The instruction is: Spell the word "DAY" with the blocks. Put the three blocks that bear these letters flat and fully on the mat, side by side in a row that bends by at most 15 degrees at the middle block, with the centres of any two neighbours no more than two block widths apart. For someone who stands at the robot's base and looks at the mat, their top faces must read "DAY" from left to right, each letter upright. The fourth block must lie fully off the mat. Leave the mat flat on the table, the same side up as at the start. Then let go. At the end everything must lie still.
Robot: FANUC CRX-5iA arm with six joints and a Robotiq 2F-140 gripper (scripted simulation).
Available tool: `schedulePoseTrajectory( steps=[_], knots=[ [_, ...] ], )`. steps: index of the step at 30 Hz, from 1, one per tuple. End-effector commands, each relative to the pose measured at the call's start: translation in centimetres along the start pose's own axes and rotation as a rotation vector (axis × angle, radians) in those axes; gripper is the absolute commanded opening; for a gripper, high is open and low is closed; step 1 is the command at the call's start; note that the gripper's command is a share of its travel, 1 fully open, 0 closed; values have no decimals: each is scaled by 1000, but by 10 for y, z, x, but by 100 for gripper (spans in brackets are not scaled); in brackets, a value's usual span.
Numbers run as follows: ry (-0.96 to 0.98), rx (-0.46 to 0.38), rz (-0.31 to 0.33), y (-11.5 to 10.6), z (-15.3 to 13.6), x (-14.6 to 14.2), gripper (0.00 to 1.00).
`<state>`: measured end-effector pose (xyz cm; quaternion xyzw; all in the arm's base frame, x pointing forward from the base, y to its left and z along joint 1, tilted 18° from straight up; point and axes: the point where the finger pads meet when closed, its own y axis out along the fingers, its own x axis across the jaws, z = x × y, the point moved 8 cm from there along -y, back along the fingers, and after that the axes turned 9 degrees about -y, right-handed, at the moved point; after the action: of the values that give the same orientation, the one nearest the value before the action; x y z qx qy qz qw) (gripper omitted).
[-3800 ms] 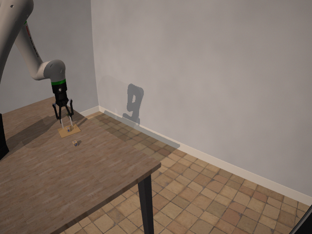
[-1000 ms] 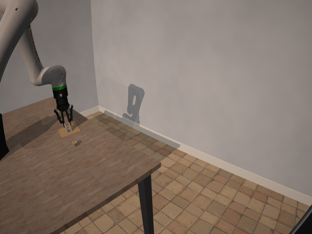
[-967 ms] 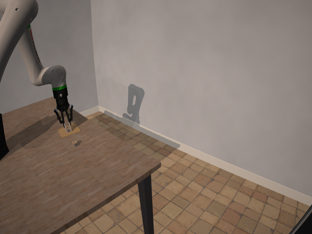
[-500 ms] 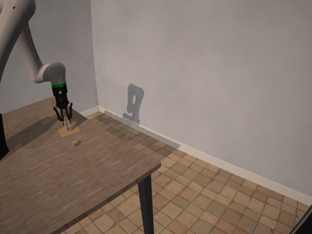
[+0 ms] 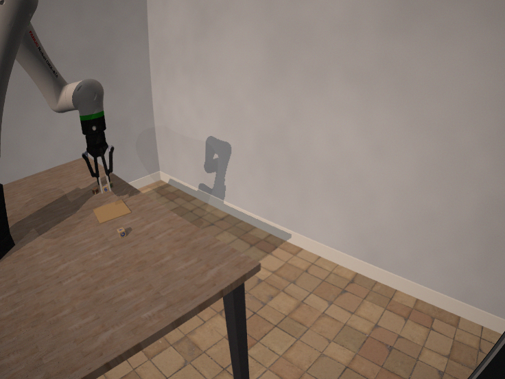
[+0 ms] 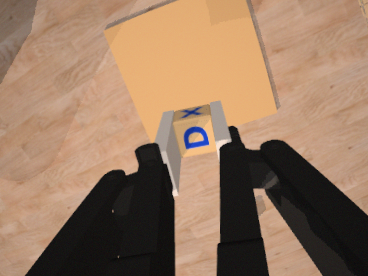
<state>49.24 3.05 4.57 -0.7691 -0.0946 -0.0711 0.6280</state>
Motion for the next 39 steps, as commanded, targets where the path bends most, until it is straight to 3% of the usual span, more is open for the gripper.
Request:
schedulePoseTrajectory(
  steps=[1, 20, 39],
  knots=[
    [0, 0, 0, -4, 0, 0, 13],
    [102, 0, 0, -4, 2, 1, 13],
    [728, 0, 1, -4, 14, 2, 13]
  ],
)
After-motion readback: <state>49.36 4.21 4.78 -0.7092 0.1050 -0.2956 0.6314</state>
